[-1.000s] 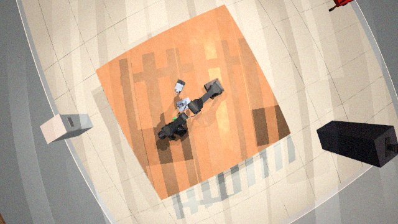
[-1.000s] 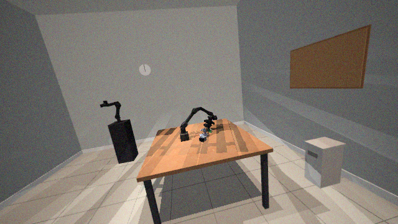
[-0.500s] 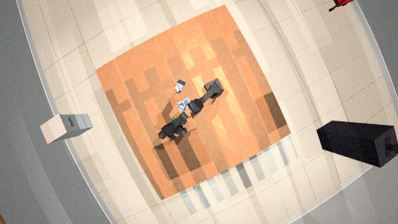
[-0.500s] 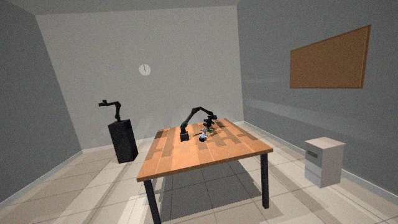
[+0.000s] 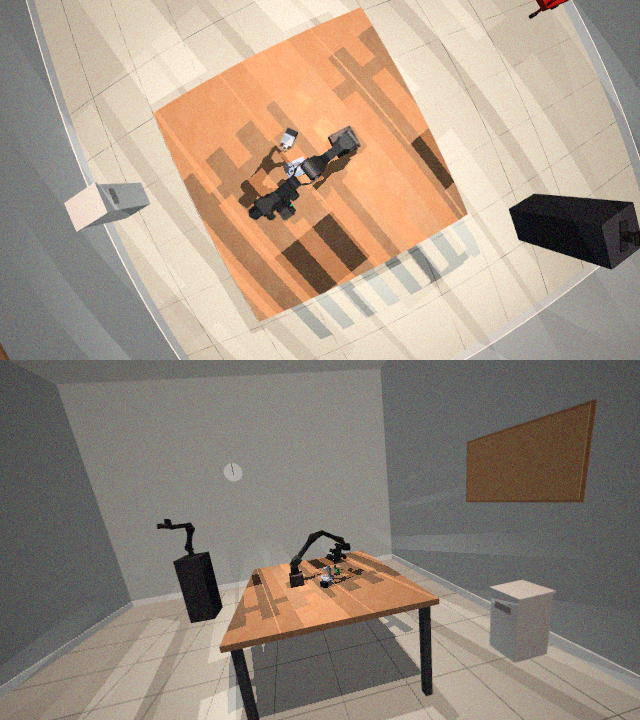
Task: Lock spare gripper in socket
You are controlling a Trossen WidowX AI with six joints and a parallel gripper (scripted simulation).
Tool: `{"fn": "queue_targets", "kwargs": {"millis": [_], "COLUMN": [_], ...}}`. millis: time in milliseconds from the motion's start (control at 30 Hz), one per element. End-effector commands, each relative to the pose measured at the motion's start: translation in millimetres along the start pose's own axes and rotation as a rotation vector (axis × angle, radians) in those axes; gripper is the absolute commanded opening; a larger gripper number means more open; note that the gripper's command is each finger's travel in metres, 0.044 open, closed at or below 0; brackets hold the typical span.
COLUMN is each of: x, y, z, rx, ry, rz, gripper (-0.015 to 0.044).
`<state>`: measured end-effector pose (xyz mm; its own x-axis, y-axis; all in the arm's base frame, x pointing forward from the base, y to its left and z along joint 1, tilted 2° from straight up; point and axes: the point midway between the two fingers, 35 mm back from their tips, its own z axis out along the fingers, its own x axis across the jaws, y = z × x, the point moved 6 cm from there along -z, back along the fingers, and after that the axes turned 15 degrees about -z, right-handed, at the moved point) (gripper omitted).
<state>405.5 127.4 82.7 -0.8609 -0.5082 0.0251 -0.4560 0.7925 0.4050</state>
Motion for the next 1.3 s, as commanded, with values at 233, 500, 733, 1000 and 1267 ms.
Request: {"fn": "queue_targets", "kwargs": {"millis": [233, 500, 733, 1000, 1267], "x": [3, 1, 0, -1, -1], "y": [-2, -6, -10, -15, -20], "z": [-22, -13, -4, 7, 19], "rx": [-0.019, -0.019, -0.017, -0.014, -0.012], "ry": [-0.022, -0.015, -0.013, -0.018, -0.021], "rz": [0.118, 0.121, 0.121, 0.120, 0.120], "gripper": [0.0000, 0.0000, 0.0000, 0.0000, 0.0000]}}
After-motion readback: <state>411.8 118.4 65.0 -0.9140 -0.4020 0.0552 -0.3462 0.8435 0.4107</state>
